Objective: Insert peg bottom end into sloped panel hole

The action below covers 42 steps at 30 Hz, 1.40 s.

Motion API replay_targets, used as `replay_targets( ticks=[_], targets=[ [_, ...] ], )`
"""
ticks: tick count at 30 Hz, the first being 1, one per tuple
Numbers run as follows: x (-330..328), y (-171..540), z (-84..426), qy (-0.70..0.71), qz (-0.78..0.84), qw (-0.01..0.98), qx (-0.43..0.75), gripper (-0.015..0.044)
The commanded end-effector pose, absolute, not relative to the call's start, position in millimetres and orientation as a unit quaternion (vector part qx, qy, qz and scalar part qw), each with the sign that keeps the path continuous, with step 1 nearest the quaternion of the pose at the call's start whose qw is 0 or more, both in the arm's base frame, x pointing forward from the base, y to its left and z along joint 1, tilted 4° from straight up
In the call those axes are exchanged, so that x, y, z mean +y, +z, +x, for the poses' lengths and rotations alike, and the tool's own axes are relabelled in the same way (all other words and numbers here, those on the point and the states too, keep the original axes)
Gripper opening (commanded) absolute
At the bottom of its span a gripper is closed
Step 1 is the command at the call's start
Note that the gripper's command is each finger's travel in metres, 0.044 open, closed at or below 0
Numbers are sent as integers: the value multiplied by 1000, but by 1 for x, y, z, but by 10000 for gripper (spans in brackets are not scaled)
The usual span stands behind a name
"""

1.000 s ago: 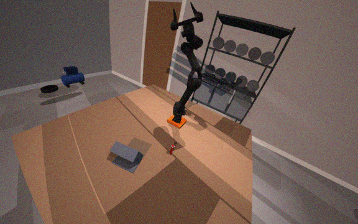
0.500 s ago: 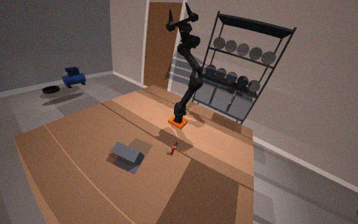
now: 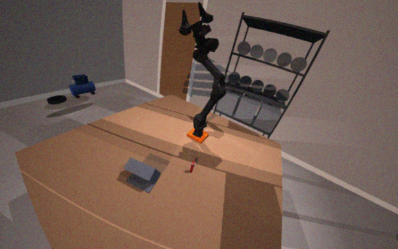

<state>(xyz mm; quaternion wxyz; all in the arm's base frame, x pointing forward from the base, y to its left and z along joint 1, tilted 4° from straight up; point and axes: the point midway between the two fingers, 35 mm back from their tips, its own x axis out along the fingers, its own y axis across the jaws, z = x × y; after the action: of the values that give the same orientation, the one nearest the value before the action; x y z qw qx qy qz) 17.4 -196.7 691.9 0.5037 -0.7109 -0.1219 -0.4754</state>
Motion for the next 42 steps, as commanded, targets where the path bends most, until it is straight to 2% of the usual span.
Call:
replay_targets(
  ticks=[1, 23, 42],
  targets=[
    [-209, 688, 21, -474, -672, 549, -148, 440],
    [-282, 657, 62, -434, -402, 764, -257, 440],
    [-324, 610, 131, -359, -140, 876, -289, 440]
  ],
)
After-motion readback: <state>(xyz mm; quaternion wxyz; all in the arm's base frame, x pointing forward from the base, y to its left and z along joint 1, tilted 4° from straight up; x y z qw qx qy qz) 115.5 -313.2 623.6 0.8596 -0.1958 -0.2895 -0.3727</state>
